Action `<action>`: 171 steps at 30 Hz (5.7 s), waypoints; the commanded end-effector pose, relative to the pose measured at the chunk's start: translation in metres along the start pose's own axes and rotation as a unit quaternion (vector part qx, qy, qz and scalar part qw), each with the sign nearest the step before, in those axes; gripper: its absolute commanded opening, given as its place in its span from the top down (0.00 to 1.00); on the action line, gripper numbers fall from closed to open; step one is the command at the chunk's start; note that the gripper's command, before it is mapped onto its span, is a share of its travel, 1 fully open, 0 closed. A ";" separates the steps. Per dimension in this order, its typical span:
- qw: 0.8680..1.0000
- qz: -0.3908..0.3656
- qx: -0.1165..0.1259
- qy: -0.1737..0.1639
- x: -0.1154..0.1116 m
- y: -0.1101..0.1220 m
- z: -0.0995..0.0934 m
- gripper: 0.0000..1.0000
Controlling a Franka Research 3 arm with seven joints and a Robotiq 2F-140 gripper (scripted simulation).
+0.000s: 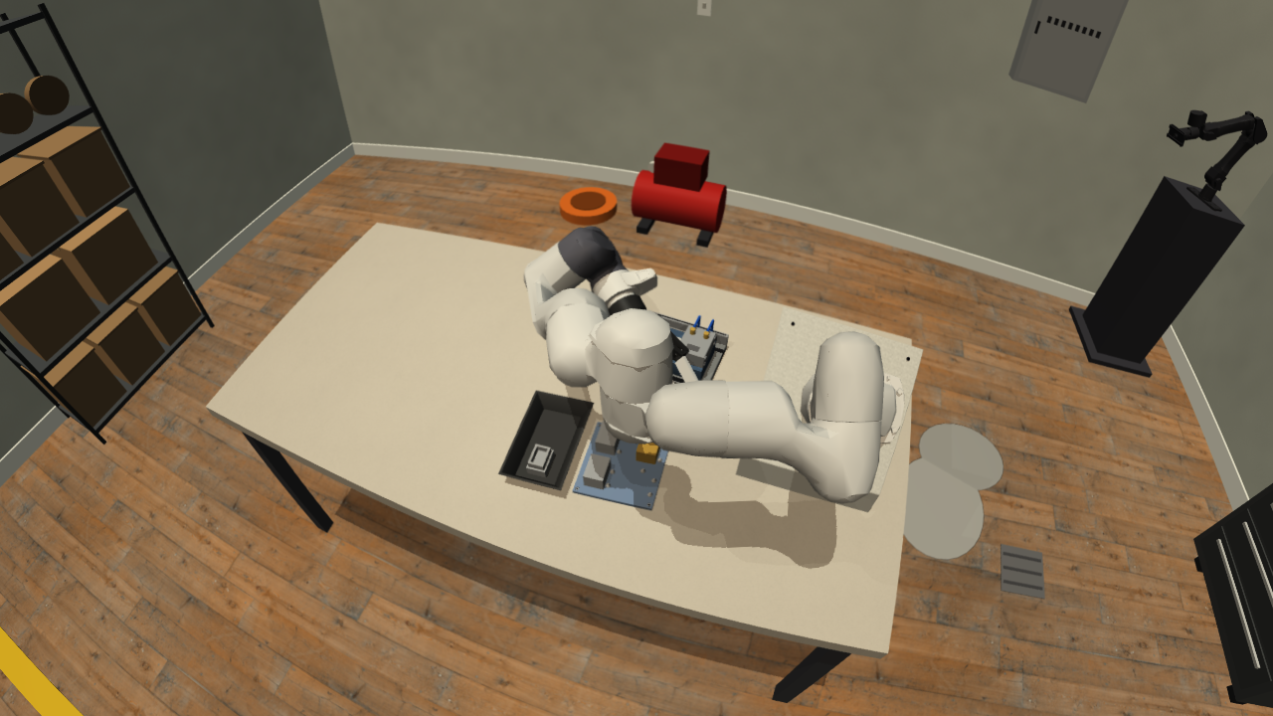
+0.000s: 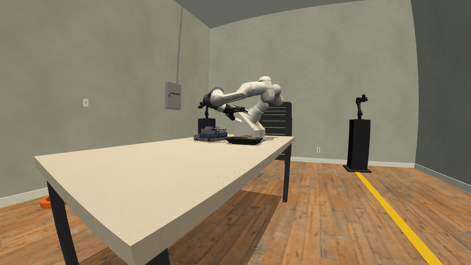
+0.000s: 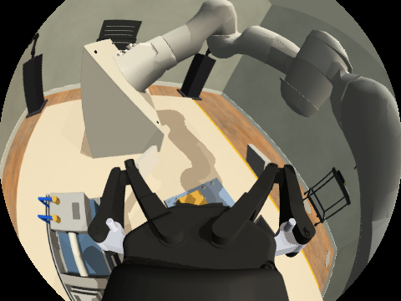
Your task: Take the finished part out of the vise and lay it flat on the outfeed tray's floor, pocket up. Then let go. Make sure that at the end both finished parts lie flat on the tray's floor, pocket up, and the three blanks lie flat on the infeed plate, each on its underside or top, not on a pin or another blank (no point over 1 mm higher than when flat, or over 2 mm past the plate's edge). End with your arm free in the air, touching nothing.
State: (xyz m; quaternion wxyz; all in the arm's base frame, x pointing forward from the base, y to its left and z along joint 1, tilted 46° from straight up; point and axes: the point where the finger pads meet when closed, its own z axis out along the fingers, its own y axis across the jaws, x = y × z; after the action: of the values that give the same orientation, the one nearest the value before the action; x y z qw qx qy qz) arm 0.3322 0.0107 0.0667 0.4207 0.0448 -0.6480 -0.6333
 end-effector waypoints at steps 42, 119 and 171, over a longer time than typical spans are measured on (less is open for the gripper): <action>0.983 0.128 -0.031 -0.125 -0.009 -0.021 -0.056 0.00; 0.907 0.290 -0.070 -0.296 -0.021 -0.054 -0.138 0.00; 0.648 0.520 -0.127 -0.541 -0.041 -0.111 -0.278 0.00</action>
State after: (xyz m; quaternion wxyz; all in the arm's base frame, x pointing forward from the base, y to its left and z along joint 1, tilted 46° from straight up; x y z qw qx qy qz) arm 0.4660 -0.1905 -0.0813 0.2610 -0.6510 -0.6289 -0.3355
